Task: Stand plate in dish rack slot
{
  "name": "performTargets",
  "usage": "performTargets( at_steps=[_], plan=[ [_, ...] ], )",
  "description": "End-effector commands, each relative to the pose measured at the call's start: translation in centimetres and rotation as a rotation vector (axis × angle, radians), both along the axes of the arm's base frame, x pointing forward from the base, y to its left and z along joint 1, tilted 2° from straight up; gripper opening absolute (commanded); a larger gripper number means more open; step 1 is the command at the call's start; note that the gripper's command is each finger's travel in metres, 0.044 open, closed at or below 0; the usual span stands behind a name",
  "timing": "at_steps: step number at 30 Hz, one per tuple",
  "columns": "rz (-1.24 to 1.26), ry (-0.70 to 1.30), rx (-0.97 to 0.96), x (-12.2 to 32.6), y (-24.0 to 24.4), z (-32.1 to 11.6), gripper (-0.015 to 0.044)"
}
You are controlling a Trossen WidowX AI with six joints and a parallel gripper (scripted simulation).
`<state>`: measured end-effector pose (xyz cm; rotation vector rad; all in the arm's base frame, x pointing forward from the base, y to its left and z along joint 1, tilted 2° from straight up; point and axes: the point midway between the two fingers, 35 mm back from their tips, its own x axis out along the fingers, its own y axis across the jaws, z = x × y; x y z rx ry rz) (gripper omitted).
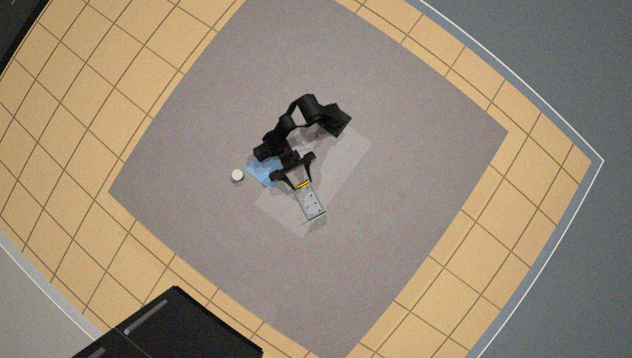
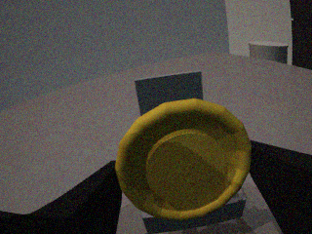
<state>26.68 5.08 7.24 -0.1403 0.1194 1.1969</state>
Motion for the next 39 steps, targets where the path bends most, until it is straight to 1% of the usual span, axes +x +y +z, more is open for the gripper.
performTargets(
  at_steps=[1, 39],
  plan=[
    [-0.001, -0.012, 0.006, 0.0, 0.0, 0.1, 0.0000],
    [0.003, 0.000, 0.003, 2.1, 3.8, 0.0, 0.0000]
  ],
)
